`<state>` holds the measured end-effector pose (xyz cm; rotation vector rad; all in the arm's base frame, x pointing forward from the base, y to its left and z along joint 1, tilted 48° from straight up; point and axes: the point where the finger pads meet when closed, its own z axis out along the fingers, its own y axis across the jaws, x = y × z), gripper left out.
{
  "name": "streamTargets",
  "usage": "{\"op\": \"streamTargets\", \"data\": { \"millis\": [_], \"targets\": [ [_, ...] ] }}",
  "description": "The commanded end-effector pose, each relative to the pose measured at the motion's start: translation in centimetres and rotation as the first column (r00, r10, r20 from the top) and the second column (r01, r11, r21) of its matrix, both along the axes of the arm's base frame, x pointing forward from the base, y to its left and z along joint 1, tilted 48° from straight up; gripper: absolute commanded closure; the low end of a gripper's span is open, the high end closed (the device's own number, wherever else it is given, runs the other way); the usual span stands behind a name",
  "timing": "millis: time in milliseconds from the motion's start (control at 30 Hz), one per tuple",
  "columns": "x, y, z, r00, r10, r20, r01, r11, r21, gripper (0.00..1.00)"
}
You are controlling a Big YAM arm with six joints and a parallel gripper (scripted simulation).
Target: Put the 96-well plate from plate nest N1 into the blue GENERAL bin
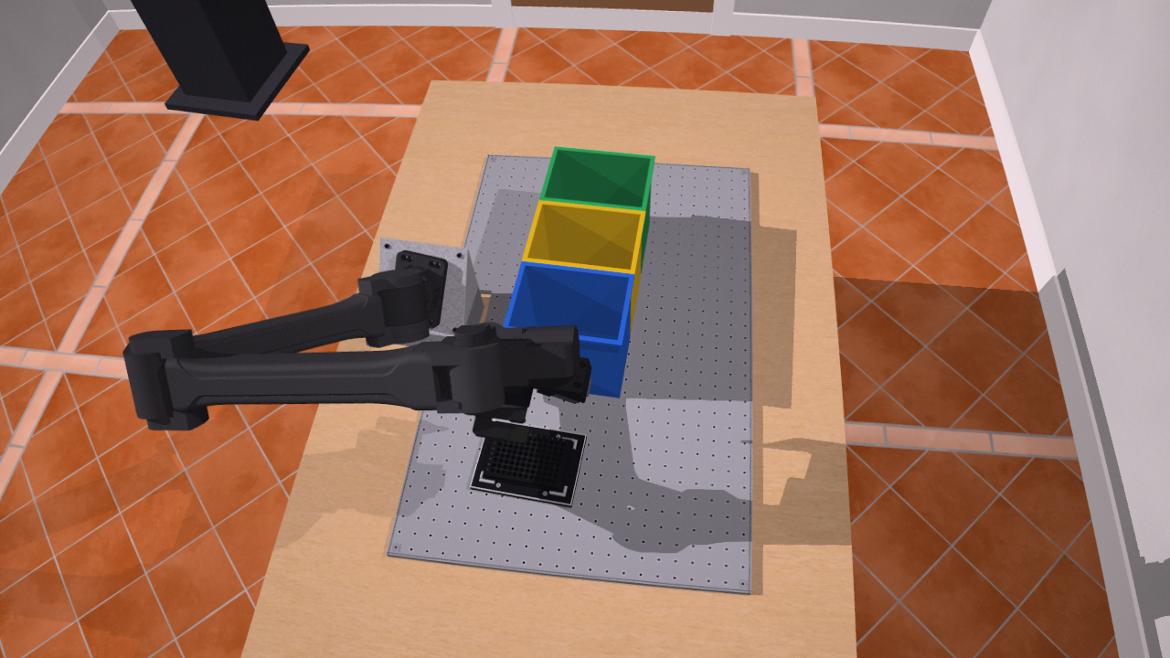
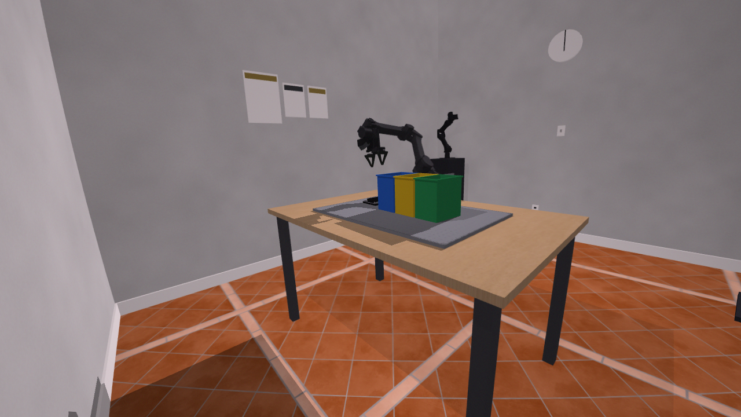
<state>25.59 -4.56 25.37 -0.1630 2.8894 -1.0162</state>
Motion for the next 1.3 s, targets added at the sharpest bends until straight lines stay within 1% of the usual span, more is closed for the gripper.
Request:
{"op": "streamTargets", "data": {
  "millis": [0, 100, 200, 233, 333, 533, 1267],
  "targets": [
    [-1.27, 0.02, -0.19, 0.999, -0.035, -0.018, 0.034, 0.997, -0.067, 0.0],
    [-1.14, 0.08, -0.19, 0.999, -0.029, -0.016, 0.026, 0.986, -0.162, 0.0],
    [-1.21, -0.25, -0.21, 0.999, -0.043, -0.017, 0.04, 0.986, -0.162, 0.0],
    [-1.12, -0.54, 0.03, 0.998, -0.058, -0.01, 0.056, 0.986, -0.159, 0.0],
    [-1.26, -0.5, 0.55, 0.998, -0.054, 0.012, 0.055, 0.987, -0.15, 0.0],
    [-1.02, -0.06, 0.27, 0.999, -0.039, -0.001, 0.038, 0.987, -0.155, 0.0],
    [-1.02, -0.06, 0.27, 0.999, -0.039, -0.001, 0.038, 0.987, -0.155, 0.0]
  ]
}}
